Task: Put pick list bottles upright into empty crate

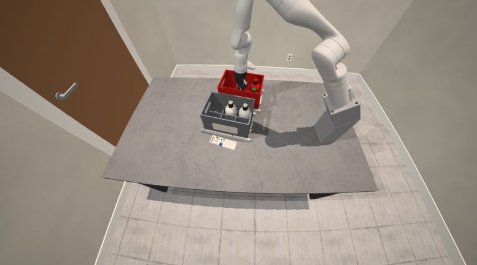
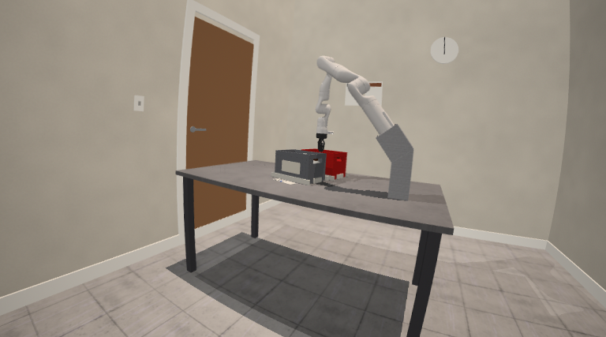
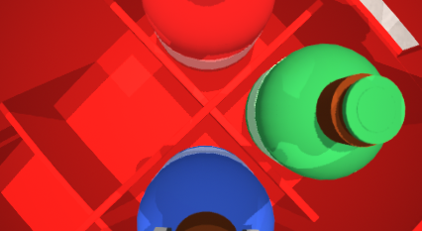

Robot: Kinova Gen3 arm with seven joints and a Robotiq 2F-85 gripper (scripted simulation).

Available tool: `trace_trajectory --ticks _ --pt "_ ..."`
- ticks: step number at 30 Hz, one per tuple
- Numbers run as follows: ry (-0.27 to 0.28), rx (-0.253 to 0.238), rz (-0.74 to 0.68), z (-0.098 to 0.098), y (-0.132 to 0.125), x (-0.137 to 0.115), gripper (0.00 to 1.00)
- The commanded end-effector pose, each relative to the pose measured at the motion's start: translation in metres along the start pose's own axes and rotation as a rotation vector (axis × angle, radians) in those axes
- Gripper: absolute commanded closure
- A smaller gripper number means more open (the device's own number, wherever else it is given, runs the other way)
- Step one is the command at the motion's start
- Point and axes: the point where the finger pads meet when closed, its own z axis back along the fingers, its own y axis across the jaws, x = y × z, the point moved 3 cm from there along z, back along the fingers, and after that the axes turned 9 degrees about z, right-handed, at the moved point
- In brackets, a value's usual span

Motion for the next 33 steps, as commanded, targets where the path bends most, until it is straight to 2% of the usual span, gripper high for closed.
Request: trace_trajectory --ticks 1,24,30,31,33 --pt "0.0 -0.001 0.0 0.0 0.0 0.0 0.62" --pt "0.0 -0.001 0.0 0.0 0.0 0.0 0.64" --pt "0.0 -0.001 0.0 0.01 0.0 0.0 0.64" --pt "0.0 -0.001 0.0 0.012 0.0 0.0 0.9" --pt "0.0 -0.001 0.0 0.014 0.0 0.0 0.9"
